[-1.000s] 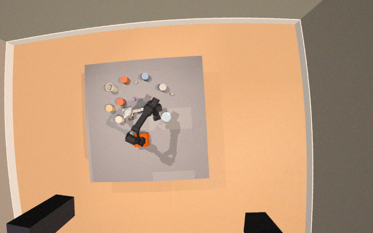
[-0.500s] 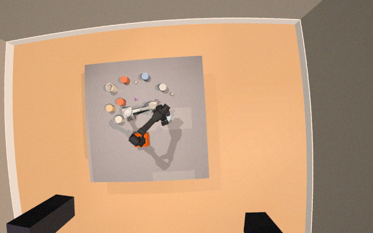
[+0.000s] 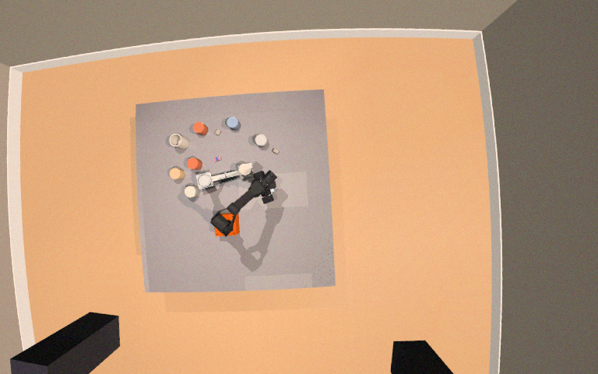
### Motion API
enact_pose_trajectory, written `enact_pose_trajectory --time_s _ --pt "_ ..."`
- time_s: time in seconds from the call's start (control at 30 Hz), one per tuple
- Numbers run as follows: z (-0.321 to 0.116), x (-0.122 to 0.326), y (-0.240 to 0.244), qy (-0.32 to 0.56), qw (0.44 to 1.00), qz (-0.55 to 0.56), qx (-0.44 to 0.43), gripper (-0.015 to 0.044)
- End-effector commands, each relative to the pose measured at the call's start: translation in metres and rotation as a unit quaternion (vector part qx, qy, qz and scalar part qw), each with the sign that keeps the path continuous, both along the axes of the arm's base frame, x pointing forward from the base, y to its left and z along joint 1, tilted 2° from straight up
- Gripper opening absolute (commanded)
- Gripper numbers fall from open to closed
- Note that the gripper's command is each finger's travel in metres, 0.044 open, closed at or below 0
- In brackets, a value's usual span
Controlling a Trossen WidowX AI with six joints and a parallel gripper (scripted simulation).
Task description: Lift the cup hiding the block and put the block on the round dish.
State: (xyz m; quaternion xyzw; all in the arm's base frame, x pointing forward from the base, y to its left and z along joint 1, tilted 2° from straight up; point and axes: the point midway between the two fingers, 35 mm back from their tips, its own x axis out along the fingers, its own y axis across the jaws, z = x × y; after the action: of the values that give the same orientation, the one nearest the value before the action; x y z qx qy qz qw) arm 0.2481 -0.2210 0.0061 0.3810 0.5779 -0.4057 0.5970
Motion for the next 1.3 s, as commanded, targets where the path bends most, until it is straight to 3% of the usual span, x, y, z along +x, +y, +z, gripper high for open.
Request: enact_pose_trajectory --time_s 0.0,0.6,1.13,1.27 --pt "-0.008 -0.001 0.000 0.003 1.000 0.002 -0.001 0.0000" --pt "-0.029 -0.002 -0.001 0.003 1.000 0.002 -0.001 0.0000" --pt "-0.021 0.000 -0.001 -0.001 1.000 0.000 -0.001 0.0420" --pt "0.024 0.000 0.001 0.002 1.000 0.002 -0.001 0.0440"
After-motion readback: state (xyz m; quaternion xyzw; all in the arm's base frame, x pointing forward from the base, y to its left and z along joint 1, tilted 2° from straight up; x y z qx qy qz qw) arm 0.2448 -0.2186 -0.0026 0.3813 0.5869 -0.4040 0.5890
